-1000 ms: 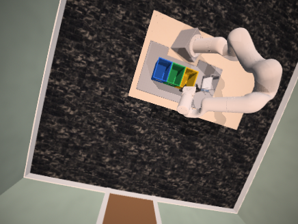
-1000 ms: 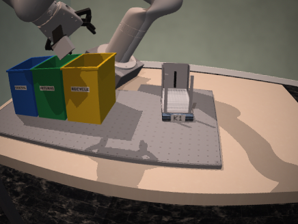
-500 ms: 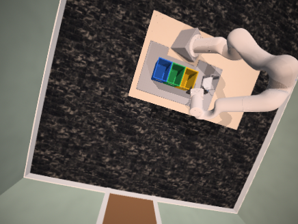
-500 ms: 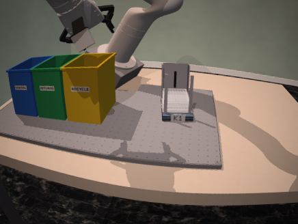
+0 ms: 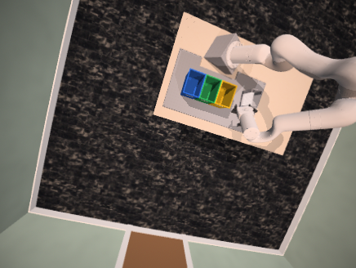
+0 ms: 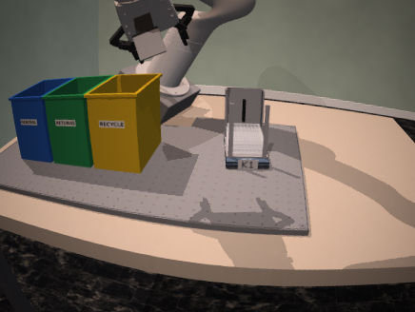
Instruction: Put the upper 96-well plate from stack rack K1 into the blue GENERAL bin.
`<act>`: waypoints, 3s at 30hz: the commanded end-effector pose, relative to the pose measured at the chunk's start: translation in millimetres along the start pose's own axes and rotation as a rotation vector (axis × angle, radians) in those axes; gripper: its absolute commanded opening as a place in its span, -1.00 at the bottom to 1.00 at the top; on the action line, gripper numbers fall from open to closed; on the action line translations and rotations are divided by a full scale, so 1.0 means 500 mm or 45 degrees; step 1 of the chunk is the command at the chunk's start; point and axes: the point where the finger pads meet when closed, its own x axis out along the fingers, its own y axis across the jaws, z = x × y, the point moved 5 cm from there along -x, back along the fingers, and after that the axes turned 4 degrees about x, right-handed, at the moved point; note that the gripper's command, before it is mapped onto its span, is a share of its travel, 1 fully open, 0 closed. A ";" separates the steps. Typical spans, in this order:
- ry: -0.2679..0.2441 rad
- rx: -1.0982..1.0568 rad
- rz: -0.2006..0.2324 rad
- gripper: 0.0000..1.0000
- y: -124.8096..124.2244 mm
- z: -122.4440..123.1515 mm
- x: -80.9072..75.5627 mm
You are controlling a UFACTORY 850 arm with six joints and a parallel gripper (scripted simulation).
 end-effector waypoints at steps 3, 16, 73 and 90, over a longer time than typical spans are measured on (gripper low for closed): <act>0.056 0.041 0.080 1.00 -0.064 -0.004 0.013; 0.167 0.106 0.188 1.00 -0.161 0.002 0.046; 0.738 0.334 0.335 1.00 -0.380 0.113 0.231; 0.738 0.334 0.335 1.00 -0.364 0.088 0.272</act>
